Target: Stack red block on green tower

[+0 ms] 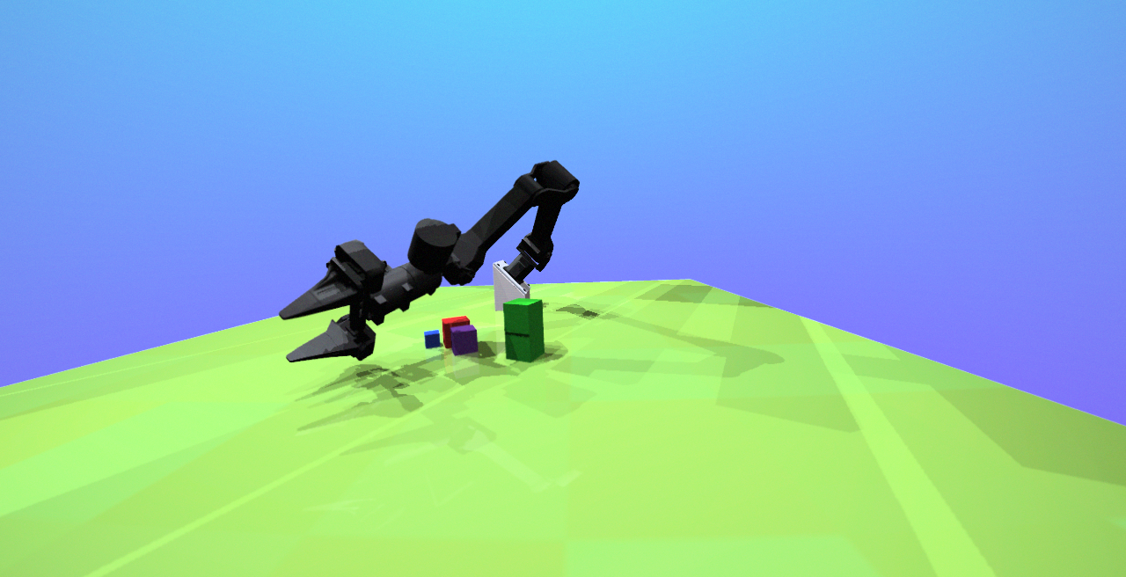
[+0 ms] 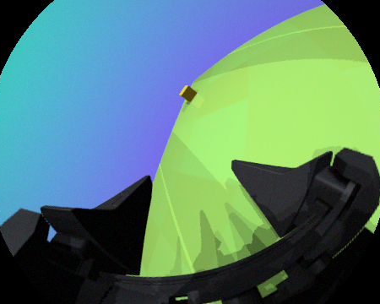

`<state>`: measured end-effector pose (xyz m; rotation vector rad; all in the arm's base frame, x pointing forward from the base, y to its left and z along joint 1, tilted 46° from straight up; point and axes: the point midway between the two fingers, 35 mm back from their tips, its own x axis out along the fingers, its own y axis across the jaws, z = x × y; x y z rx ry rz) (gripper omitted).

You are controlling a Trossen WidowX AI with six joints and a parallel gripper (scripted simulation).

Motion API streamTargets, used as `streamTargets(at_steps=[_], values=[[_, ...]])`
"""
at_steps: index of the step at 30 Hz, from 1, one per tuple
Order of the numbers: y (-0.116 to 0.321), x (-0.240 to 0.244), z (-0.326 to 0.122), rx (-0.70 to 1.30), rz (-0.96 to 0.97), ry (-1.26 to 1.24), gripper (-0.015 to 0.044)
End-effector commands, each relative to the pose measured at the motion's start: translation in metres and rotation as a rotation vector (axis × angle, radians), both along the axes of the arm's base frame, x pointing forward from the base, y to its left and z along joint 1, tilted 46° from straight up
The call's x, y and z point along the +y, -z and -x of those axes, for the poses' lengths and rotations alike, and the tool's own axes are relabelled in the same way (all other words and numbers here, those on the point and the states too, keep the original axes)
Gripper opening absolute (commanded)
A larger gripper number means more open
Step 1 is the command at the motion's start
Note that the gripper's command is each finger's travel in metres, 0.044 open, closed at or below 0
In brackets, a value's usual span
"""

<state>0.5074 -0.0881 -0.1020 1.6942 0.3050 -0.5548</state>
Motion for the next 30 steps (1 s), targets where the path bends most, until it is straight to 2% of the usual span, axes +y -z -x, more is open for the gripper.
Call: streamTargets(at_steps=[1, 2, 17, 30], values=[[0.0, 0.0, 0.0, 0.005, 0.005, -0.005, 0.0426], [0.002, -0.001, 0.001, 0.019, 0.021, -0.02, 0.044], [0.022, -0.01, 0.034, 0.367, 0.379, -0.549, 0.044], [0.012, -0.009, 0.081, 0.471, 0.534, -1.101, 0.044]])
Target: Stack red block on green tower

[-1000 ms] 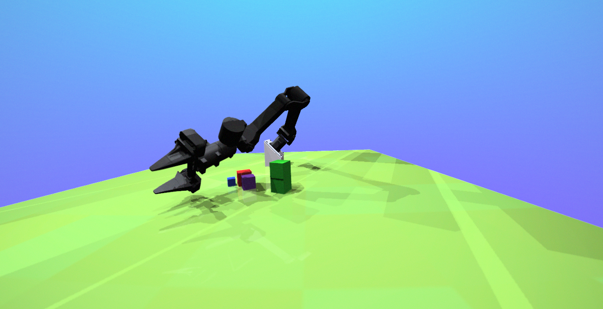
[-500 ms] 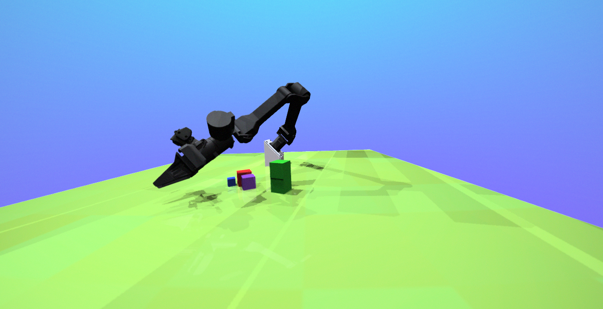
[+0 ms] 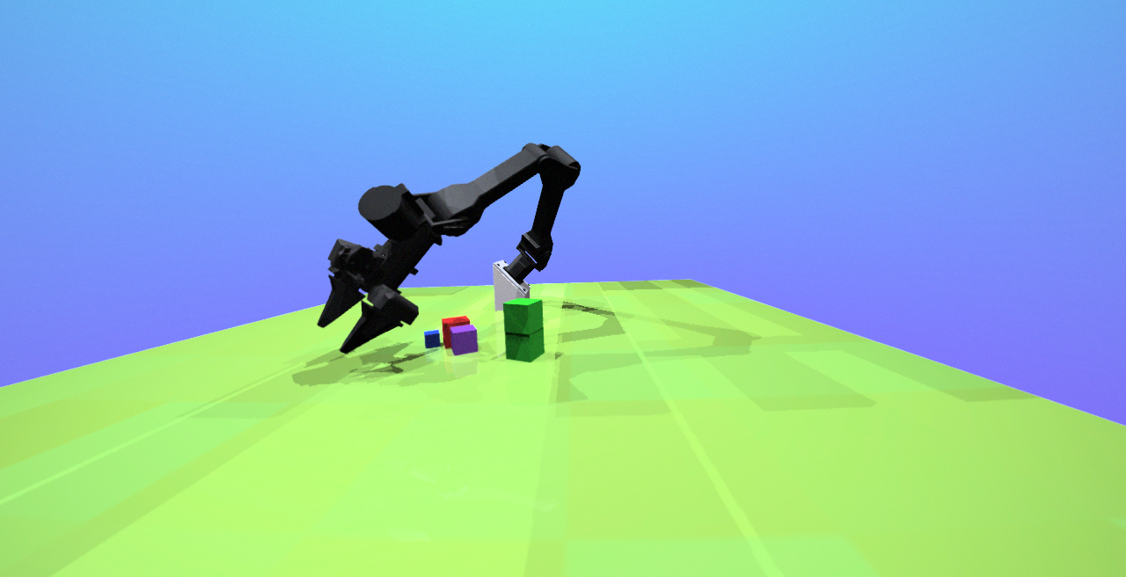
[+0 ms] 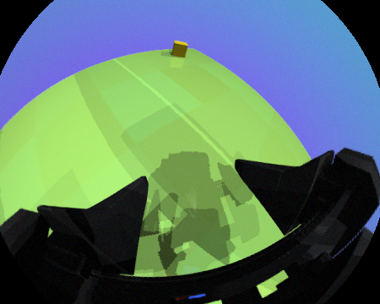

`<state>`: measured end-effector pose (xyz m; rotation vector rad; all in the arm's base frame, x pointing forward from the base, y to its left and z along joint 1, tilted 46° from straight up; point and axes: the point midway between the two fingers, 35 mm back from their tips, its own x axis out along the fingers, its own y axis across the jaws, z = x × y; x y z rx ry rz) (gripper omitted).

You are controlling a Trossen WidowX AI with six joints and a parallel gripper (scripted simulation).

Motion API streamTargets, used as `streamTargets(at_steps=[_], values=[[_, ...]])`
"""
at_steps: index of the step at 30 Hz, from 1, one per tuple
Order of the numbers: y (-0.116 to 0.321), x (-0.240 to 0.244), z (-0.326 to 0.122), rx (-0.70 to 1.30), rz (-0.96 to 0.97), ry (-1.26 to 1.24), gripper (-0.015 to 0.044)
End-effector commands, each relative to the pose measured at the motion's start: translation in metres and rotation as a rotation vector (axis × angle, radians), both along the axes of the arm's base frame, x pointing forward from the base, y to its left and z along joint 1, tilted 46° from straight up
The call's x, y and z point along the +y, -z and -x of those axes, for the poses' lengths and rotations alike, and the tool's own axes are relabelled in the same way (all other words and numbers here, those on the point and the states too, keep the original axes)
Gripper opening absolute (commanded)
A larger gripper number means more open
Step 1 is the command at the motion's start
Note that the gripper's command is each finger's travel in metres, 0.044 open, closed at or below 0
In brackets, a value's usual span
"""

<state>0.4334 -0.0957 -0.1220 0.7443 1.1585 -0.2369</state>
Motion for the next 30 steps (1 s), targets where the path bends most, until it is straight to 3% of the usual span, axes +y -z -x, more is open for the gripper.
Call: streamTargets(at_steps=[1, 15, 30], values=[[-0.01, -0.001, 0.01, 0.024, 0.003, -0.154, 0.044], [-0.056, 0.009, 0.064, 0.039, -0.09, -0.692, 0.044], [-0.13, 0.023, 0.112, -0.193, -0.273, -1.156, 0.044]])
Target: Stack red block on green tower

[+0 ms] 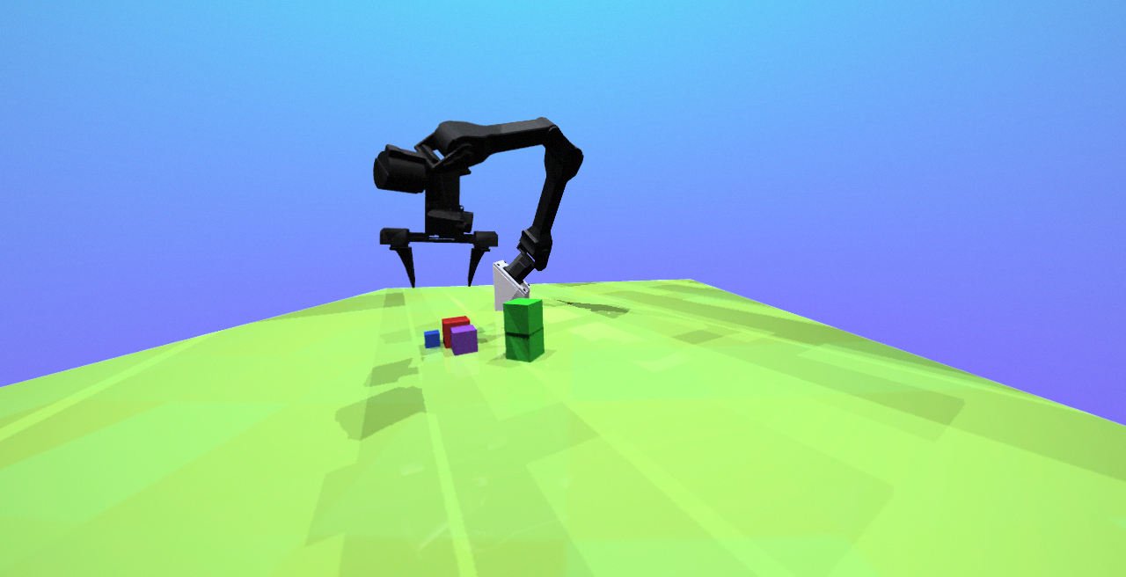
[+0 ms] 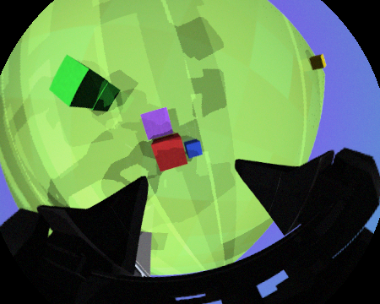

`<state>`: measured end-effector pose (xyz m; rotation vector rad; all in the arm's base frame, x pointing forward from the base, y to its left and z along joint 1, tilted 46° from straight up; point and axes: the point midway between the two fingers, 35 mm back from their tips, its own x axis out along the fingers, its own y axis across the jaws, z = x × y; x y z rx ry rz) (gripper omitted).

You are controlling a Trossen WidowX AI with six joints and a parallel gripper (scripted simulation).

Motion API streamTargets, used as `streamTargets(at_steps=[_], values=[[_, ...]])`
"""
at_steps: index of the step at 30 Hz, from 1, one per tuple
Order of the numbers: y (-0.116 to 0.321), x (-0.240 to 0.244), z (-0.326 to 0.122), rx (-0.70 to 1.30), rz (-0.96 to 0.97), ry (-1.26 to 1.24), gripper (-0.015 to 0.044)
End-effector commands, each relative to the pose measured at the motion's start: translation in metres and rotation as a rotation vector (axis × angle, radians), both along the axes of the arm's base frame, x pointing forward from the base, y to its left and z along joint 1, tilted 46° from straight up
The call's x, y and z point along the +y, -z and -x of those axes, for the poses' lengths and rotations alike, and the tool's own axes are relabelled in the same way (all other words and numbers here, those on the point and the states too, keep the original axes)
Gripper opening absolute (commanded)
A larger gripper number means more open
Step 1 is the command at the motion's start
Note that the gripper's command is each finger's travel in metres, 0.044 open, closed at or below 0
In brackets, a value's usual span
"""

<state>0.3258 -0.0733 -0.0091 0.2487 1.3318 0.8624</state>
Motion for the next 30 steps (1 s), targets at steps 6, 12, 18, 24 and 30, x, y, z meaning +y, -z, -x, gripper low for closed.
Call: streamTargets(at_steps=[6, 12, 18, 24, 30], values=[[-0.021, 0.001, 0.006, -0.065, -0.066, -0.077, 0.044], [-0.01, 0.012, 0.005, -0.066, -0.066, -0.077, 0.044], [0.018, 0.041, 0.007, -0.066, -0.068, -0.077, 0.044], [0.02, 0.044, 0.007, -0.066, -0.068, -0.077, 0.044], [0.026, 0.049, 0.007, -0.066, -0.068, -0.077, 0.044]])
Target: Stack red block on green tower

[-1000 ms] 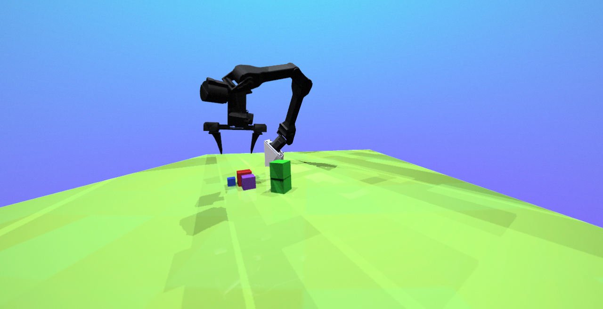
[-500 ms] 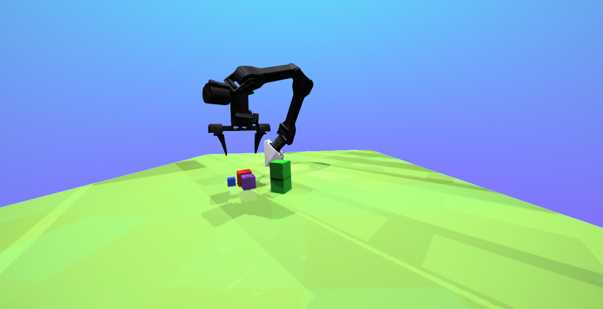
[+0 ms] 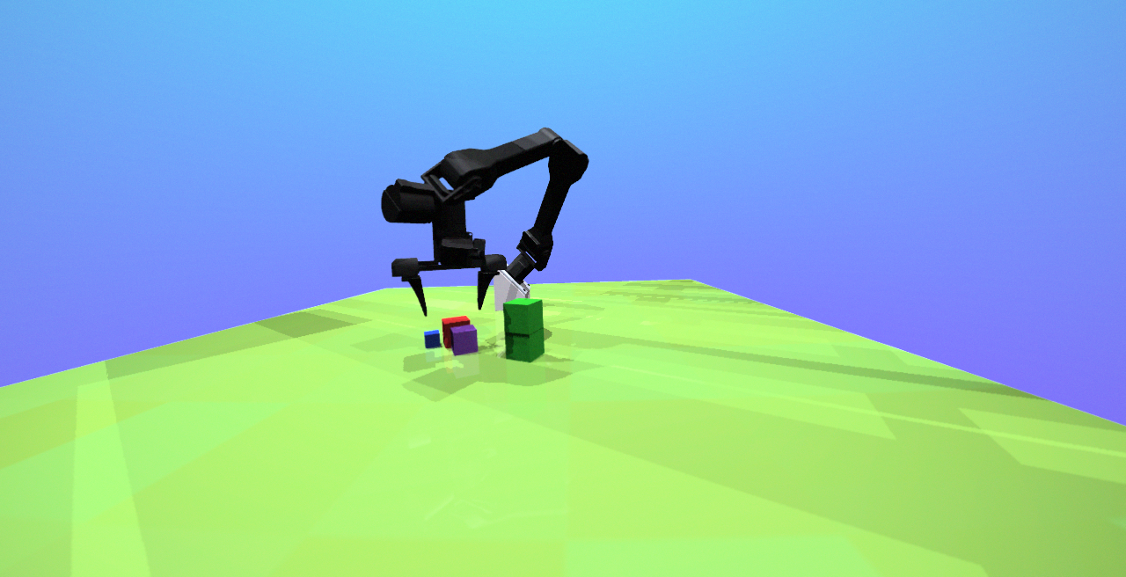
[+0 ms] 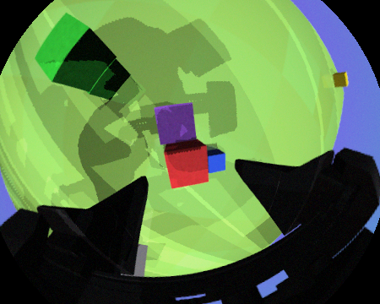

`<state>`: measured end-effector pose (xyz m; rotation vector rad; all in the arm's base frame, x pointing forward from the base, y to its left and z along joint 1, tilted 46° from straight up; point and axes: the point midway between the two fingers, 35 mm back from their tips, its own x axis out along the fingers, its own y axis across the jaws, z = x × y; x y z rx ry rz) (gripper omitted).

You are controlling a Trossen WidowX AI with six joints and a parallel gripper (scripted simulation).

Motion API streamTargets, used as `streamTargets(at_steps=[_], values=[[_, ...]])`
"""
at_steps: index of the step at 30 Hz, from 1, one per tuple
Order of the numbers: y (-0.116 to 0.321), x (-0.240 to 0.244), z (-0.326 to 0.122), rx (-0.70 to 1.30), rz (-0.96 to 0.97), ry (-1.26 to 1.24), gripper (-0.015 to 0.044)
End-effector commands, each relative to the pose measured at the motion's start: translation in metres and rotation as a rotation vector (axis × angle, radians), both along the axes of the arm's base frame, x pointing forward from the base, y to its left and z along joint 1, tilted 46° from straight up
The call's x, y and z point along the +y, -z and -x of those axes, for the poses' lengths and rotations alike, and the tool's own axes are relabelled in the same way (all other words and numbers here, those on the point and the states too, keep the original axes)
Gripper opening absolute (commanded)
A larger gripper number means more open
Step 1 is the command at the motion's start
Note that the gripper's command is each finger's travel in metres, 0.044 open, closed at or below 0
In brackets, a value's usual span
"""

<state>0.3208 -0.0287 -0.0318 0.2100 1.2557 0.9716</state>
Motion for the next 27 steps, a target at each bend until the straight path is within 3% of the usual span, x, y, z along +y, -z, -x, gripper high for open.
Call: streamTargets(at_steps=[1, 27], values=[[0.005, 0.006, 0.002, 0.007, -0.007, 0.003, 0.044], [0.033, 0.037, 0.003, 0.007, -0.01, 0.003, 0.044]])
